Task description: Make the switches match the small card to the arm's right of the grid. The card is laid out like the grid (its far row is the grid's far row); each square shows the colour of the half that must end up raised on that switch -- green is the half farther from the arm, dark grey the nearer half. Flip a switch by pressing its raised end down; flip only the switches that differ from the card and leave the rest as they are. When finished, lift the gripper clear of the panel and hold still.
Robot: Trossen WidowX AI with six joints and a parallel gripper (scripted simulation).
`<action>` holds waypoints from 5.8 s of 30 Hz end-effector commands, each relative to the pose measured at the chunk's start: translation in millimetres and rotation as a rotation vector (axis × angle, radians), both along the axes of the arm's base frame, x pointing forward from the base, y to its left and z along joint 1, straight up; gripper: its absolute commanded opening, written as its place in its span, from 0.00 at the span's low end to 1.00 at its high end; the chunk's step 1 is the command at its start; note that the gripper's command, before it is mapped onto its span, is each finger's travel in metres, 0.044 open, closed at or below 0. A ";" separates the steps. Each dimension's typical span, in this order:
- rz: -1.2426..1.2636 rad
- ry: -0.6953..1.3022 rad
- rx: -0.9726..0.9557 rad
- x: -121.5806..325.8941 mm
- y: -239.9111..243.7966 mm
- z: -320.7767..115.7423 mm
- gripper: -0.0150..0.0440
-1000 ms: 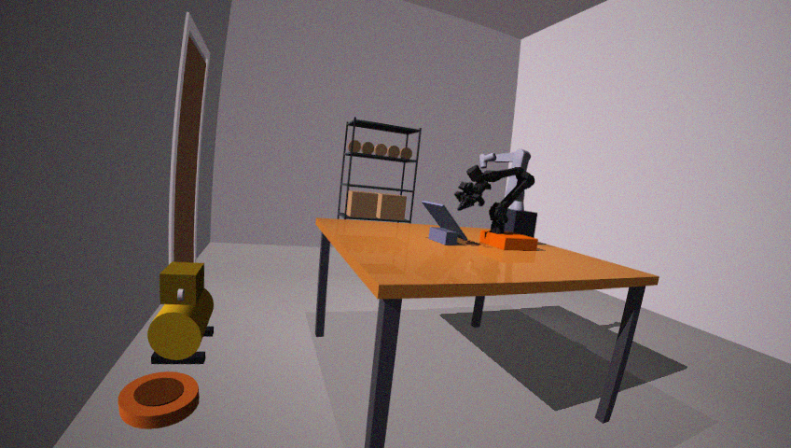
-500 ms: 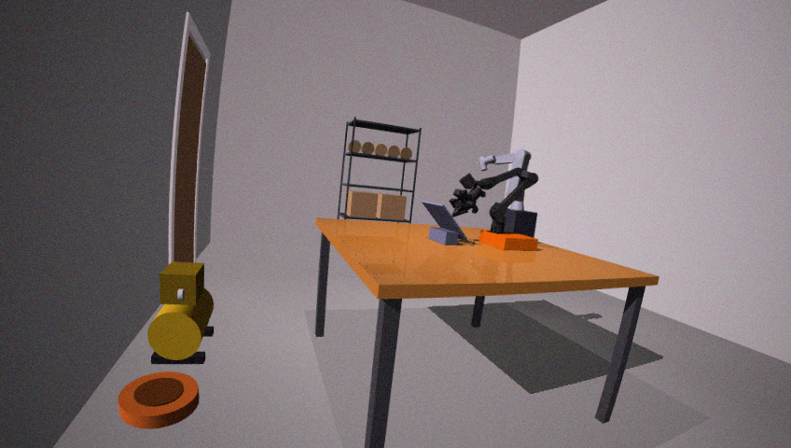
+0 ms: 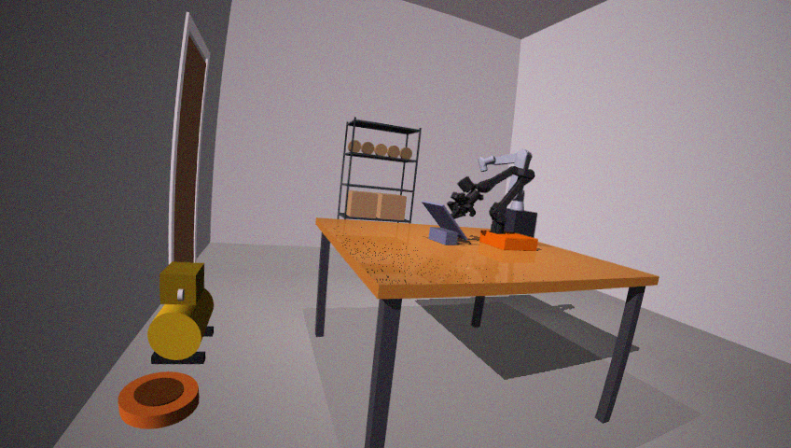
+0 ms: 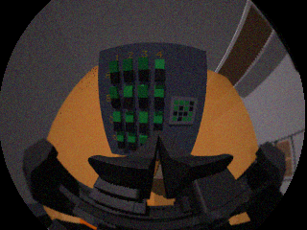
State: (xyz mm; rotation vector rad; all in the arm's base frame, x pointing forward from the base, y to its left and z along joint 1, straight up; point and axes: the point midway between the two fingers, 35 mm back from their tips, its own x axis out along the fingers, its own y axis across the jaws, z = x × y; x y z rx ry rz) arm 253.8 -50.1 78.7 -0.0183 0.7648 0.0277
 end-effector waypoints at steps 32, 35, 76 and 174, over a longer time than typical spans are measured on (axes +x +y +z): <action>-0.005 0.004 0.000 7.8 -0.1 -10.0 0.25; -0.005 0.004 0.000 8.1 -0.1 -10.3 0.25; -0.005 0.033 -0.001 -34.2 -1.1 33.9 0.25; -0.005 0.006 0.008 -20.6 69.4 -40.6 0.25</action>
